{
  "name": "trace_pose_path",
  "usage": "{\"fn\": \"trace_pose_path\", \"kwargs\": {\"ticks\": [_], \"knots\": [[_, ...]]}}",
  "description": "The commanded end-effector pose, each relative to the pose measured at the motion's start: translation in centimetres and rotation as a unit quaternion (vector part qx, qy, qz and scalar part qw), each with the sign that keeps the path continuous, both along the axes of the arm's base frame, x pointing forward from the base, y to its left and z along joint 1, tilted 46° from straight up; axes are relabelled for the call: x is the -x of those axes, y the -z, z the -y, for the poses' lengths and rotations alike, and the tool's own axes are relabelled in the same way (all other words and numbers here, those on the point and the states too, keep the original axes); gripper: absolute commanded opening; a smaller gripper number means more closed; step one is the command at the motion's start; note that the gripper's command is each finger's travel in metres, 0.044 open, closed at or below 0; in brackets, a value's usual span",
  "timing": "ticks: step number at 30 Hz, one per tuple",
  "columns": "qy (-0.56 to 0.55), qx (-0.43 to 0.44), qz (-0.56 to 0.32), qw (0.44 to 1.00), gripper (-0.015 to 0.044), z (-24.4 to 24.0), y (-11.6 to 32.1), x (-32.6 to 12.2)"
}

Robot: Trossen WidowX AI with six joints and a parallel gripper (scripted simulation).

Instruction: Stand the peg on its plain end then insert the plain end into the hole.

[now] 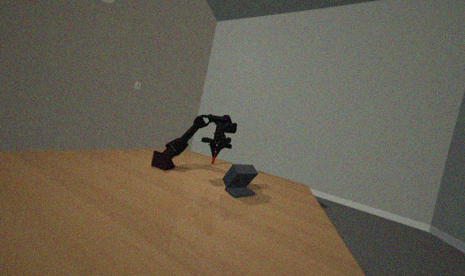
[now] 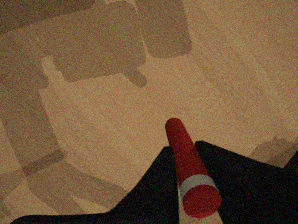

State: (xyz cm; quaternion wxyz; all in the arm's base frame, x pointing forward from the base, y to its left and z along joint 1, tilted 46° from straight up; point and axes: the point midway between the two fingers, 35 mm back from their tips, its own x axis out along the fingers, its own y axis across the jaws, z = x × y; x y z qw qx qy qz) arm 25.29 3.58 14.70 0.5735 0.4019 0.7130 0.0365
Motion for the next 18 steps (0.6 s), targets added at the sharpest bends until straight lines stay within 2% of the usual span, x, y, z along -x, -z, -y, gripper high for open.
{"fn": "trace_pose_path", "kwargs": {"ticks": [1,18], "knots": [[0.000,0.021,0.015,1.000,0.0000,0.1,0.3,-0.1],[0.006,0.090,0.074,0.993,0.0000,0.4,1.0,-1.2]]}}
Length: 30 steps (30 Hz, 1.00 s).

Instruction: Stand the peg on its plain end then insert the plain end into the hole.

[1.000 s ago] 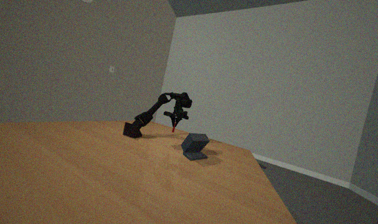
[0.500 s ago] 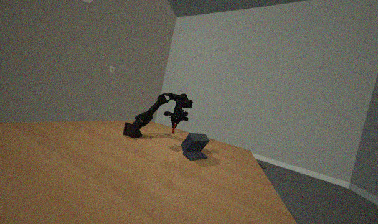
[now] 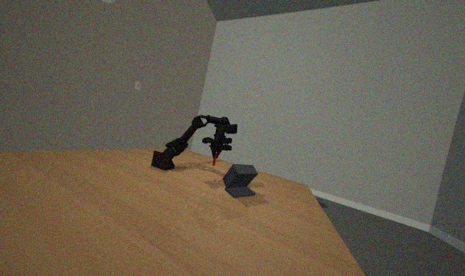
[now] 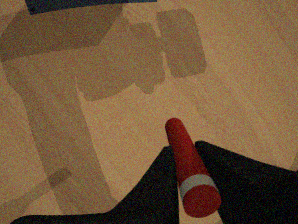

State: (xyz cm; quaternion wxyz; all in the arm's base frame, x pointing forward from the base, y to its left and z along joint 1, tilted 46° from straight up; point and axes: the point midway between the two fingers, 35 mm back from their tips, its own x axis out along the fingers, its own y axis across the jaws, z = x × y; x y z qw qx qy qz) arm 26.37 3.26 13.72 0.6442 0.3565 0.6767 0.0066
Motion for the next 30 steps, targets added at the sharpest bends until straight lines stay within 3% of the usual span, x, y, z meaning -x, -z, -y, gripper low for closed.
{"fn": "trace_pose_path", "kwargs": {"ticks": [1,30], "knots": [[0.004,0.019,0.017,1.000,0.0000,0.1,0.1,-0.2],[0.042,0.111,0.138,0.983,0.0000,0.6,-0.3,-2.9]]}}
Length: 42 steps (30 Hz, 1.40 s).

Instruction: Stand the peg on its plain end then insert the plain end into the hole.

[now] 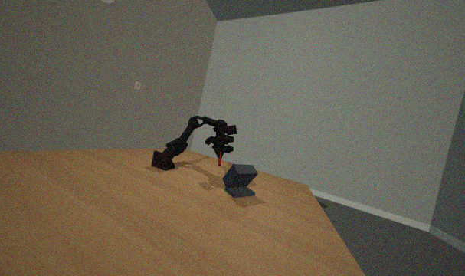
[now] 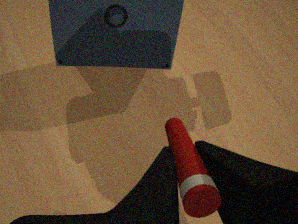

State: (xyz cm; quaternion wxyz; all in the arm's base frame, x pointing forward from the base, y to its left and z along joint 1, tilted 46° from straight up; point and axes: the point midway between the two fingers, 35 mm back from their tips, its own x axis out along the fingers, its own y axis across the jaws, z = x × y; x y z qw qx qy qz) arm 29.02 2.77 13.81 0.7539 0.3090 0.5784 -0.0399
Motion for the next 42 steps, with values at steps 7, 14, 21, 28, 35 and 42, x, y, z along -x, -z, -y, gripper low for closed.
{"fn": "trace_pose_path", "kwargs": {"ticks": [7,14,21,28,35,42], "knots": [[0.021,0.027,0.050,0.998,0.0000,0.2,-0.6,-0.9],[0.035,0.040,0.083,0.995,0.0000,0.2,-1.2,-1.5],[0.050,0.051,0.118,0.990,0.0000,0.2,-1.8,-2.2],[0.058,0.056,0.135,0.988,0.0000,0.2,-2.0,-2.7],[0.063,0.058,0.146,0.986,0.0000,0.1,-1.5,-3.8],[0.069,0.061,0.157,0.983,0.0000,0.1,-1.0,-4.8]]}}
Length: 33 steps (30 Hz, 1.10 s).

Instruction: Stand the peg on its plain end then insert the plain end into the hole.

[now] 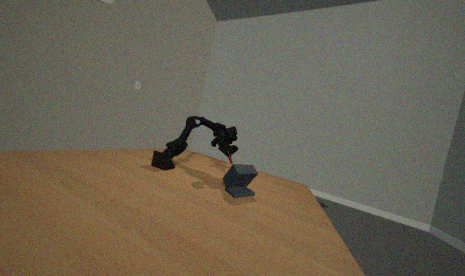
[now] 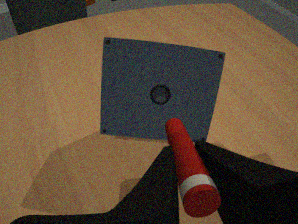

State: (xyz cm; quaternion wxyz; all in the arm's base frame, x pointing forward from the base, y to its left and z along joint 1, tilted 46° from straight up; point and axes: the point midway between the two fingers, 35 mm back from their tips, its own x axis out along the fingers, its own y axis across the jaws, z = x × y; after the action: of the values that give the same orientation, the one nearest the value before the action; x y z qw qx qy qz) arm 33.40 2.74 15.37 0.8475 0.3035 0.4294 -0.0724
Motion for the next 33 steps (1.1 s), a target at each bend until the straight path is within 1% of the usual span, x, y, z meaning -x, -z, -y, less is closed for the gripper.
{"fn": "trace_pose_path", "kwargs": {"ticks": [1,16,33], "knots": [[0.006,0.002,0.003,1.000,0.0000,0.0,0.7,-0.6],[0.017,0.005,0.027,0.999,0.0000,-0.3,2.0,-2.5],[0.016,0.009,0.033,0.999,0.0000,-0.5,2.6,-3.1]]}}
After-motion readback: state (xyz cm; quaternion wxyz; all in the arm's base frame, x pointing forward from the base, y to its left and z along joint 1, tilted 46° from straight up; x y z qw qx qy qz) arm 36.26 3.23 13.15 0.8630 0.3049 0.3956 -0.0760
